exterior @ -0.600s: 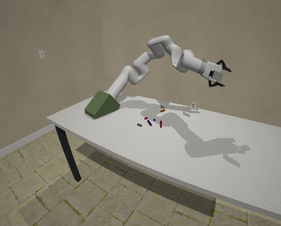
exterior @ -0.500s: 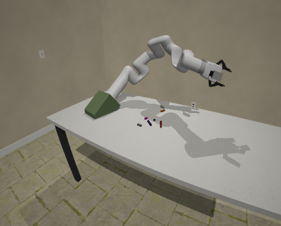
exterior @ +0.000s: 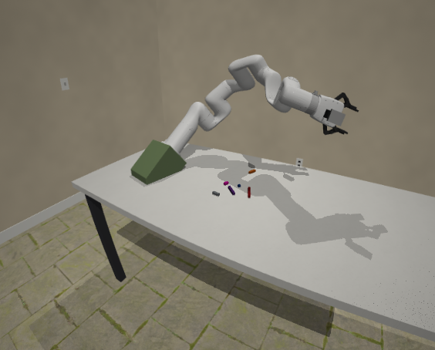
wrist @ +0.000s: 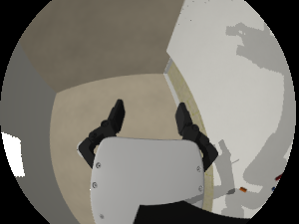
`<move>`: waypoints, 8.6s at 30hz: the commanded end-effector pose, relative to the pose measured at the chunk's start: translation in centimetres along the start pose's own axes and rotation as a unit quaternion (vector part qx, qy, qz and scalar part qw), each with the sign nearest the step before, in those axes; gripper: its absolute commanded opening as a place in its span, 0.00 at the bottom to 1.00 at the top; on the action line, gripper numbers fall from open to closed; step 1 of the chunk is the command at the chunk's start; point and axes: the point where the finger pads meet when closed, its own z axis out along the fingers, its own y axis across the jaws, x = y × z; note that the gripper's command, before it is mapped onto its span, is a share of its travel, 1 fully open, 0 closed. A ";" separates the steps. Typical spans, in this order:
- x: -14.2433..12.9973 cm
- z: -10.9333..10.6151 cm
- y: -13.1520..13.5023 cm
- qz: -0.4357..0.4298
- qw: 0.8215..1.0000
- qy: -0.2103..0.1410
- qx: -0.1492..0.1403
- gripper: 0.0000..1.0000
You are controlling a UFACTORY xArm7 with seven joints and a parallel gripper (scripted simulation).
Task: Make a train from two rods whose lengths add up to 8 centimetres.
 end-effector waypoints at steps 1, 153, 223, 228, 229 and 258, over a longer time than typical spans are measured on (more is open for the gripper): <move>0.1 -0.1 -0.3 -0.003 1.000 0.001 0.001 1.00; -3.9 -40.8 37.2 -0.662 0.460 -0.495 -0.323 1.00; -2.5 -41.3 37.5 -0.380 0.713 -0.295 -0.510 1.00; -2.2 -41.4 37.6 -0.328 0.738 -0.258 -0.530 1.00; -2.2 -41.4 37.6 -0.317 0.743 -0.250 -0.534 1.00; -0.9 -42.0 37.8 0.003 0.807 -0.017 -0.590 1.00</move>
